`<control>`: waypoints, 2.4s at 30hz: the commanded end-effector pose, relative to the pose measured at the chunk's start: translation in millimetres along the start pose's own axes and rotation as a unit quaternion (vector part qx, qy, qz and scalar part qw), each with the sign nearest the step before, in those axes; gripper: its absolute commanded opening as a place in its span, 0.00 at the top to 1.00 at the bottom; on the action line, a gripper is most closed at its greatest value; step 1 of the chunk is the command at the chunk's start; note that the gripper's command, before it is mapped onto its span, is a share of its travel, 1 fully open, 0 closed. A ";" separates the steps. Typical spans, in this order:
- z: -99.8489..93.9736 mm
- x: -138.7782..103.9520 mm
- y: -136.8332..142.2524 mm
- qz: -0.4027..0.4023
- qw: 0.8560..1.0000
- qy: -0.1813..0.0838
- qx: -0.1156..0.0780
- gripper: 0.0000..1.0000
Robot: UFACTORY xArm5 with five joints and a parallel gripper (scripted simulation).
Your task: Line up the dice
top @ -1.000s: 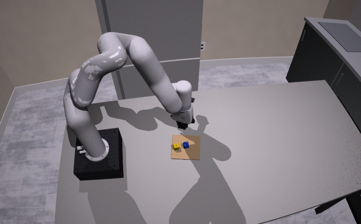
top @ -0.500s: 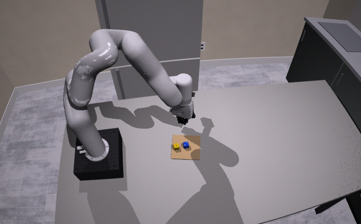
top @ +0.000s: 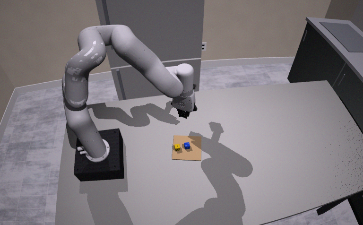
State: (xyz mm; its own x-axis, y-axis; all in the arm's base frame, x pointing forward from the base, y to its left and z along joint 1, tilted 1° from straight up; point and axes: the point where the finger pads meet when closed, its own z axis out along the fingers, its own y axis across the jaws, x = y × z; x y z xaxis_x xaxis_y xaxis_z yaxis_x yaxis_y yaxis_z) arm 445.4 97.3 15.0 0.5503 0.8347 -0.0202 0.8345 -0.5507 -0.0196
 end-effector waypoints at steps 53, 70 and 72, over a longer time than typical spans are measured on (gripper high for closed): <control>-8.4 -89.8 96.3 0.502 0.865 0.005 0.002 0.79; 36.5 -89.0 96.6 0.502 0.865 0.004 0.002 0.79; 41.4 -89.0 96.7 0.502 0.865 0.004 0.002 0.79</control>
State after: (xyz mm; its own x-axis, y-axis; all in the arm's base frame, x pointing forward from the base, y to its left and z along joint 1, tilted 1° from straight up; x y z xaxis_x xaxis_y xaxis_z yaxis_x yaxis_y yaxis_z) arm 473.5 -30.2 -14.3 0.9975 -0.0650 -0.0262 -0.0651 -0.9979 0.0001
